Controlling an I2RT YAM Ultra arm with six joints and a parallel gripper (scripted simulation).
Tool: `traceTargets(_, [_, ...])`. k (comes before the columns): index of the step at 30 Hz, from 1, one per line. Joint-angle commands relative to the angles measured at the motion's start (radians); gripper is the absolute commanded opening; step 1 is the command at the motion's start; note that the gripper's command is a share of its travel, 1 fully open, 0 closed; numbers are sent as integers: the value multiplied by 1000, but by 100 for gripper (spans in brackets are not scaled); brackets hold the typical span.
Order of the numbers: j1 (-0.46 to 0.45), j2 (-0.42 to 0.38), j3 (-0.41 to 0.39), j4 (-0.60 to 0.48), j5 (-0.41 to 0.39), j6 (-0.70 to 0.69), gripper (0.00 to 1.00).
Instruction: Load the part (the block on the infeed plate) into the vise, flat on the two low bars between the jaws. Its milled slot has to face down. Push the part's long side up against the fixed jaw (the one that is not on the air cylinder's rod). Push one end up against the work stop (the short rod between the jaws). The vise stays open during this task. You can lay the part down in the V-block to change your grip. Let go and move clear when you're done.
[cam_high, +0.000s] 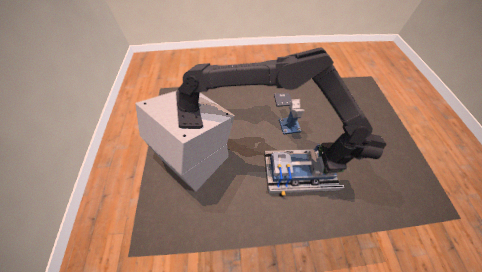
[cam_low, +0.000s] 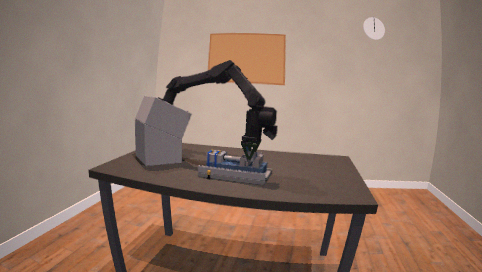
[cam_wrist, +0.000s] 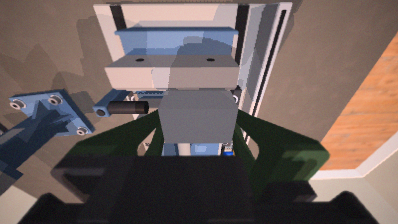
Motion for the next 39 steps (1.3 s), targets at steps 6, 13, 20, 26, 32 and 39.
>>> traceTargets(6, [-8,-17,36,-7,6,6,0])
traceTargets(13, [-6,-10,37,-5,6,6,0])
traceTargets(20, [-6,-10,37,-5,6,6,0])
traceTargets(26, [-6,-10,37,-5,6,6,0])
traceTargets(32, [-6,-10,37,-5,6,6,0])
traceTargets(39, [-6,-10,37,-5,6,6,0])
